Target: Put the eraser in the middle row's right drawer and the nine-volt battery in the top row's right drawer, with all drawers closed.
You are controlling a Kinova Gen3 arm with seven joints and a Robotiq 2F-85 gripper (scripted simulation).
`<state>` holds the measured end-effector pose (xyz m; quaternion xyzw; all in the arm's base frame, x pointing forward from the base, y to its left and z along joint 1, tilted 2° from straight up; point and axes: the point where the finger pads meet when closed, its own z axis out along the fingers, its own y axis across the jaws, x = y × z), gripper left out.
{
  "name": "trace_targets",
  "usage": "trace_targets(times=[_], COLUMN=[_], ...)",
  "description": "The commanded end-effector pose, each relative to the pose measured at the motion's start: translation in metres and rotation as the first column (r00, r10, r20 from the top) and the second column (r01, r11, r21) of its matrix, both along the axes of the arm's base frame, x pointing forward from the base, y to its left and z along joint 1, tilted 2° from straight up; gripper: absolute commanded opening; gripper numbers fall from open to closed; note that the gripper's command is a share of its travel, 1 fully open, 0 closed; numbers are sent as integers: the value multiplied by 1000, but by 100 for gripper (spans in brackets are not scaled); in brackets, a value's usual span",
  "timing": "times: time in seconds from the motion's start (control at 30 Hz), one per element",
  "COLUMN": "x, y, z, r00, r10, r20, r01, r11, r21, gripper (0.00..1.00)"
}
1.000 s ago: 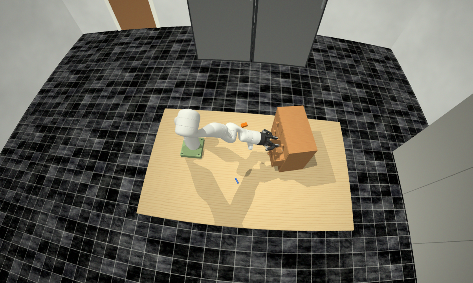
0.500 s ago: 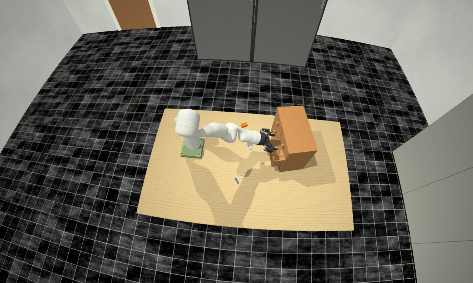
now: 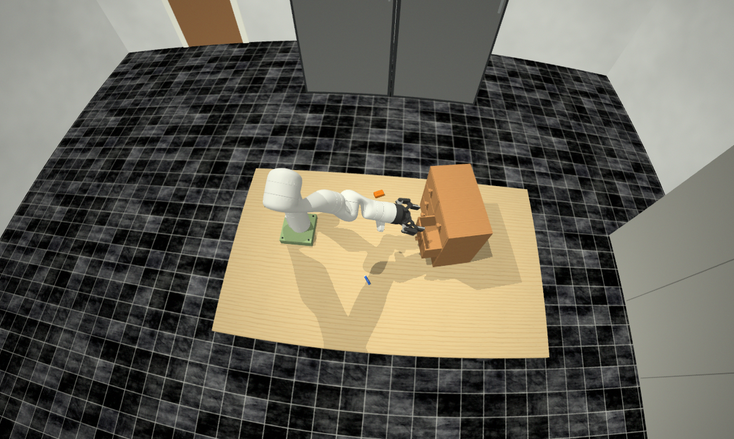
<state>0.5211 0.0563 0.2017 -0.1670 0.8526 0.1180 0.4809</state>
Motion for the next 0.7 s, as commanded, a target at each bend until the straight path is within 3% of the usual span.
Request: trace_targets(times=[0.0, 0.17, 0.23, 0.67], x=[-14, -39, -39, -94], y=[-15, -26, -26, -49], z=[2, 4, 4, 9], r00=[1000, 1000, 1000, 1000], r10=[-17, -17, -17, -16], r20=[-1, -1, -1, -9], r01=[17, 17, 17, 16], r11=[1000, 1000, 1000, 1000], r21=[-5, -5, -5, -15], gripper=[100, 100, 100, 100])
